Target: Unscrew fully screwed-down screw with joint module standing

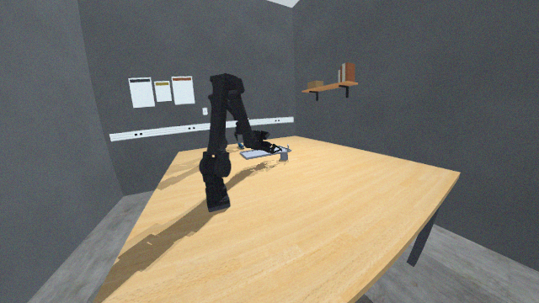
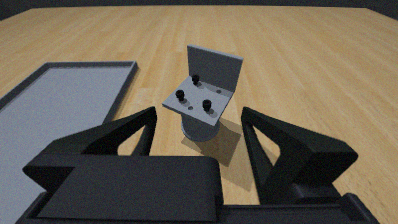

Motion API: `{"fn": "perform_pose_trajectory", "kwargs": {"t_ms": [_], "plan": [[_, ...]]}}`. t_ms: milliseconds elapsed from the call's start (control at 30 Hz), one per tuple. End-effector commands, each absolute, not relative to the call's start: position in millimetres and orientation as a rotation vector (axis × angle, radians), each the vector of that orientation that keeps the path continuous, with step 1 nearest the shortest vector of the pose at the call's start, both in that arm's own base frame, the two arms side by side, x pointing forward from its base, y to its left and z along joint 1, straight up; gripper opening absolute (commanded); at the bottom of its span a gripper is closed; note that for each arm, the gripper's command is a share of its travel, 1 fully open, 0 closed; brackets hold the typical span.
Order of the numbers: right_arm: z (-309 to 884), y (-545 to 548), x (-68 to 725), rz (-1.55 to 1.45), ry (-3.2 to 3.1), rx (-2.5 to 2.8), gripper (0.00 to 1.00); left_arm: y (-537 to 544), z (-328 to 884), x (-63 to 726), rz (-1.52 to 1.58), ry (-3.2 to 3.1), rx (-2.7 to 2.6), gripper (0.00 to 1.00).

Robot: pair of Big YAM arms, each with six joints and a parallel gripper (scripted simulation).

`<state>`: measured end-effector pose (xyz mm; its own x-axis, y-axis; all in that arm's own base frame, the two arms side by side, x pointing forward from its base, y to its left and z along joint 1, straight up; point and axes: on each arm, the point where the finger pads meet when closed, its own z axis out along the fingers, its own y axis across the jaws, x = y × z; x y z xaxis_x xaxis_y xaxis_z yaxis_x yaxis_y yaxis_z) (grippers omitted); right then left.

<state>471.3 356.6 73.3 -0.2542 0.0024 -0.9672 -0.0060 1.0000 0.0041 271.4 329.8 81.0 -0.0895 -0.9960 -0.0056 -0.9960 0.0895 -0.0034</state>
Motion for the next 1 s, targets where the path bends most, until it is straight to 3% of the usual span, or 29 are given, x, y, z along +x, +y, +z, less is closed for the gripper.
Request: {"fn": "perform_pose_trajectory", "kwargs": {"t_ms": [0,967], "plan": [[87,356,469,0.016,1.826,0.003,0.86,338,93,278,0.008,2.295,-2.096,0.65],[156,369,480,0.051,1.793,0.030,0.86,338,93,278,0.008,2.295,-2.096,0.65]]}}
